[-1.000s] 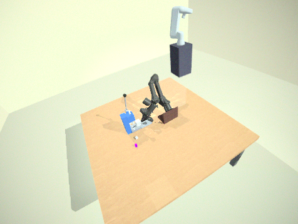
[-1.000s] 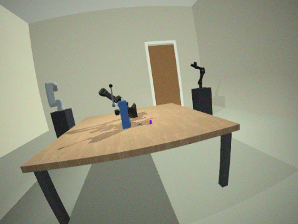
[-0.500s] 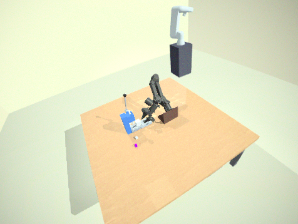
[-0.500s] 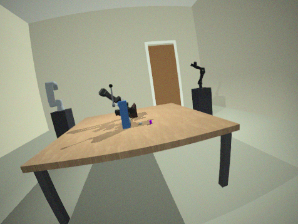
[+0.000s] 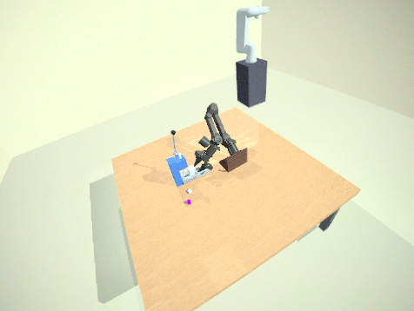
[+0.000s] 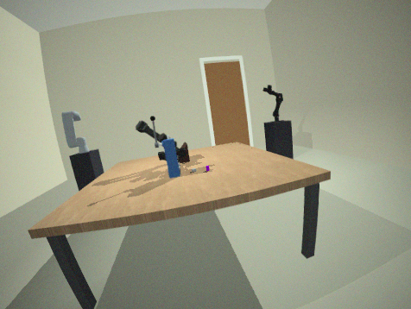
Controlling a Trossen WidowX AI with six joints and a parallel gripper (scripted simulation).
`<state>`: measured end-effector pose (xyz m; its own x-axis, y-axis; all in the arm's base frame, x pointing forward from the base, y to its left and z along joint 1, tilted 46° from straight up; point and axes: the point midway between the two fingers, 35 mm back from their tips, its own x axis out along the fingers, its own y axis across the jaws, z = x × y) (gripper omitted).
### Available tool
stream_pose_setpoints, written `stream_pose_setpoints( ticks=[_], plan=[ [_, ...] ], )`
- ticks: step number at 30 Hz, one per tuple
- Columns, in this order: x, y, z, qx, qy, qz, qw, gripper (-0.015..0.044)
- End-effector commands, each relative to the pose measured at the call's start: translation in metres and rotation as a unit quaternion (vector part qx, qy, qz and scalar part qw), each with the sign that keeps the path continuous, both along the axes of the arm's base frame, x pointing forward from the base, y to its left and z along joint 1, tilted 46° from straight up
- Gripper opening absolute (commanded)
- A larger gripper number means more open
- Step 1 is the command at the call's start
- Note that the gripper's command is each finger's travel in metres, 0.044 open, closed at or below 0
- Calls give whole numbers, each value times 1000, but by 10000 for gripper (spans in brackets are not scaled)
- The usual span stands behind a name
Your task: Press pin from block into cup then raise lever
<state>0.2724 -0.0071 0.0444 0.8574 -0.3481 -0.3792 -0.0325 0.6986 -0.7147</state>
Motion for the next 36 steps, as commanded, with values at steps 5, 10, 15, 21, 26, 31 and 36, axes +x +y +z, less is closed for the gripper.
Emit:
stream_pose_setpoints(
  ticks=[5, 10, 15, 21, 26, 31, 36],
  plan=[
    [17, 0, 1, 3, -7, 3, 1000, 300],
    [18, -4, 5, 3, -7, 3, 1000, 300],
    [18, -9, 10, 3, -7, 3, 1000, 300],
    [20, -12, 13, 3, -8, 5, 1000, 300],
    [20, -12, 13, 4, -8, 4, 1000, 300],
    [20, -11, 12, 4, -8, 4, 1000, 300],
    [20, -6, 7, 2, -9, 6, 1000, 300]
  ],
)
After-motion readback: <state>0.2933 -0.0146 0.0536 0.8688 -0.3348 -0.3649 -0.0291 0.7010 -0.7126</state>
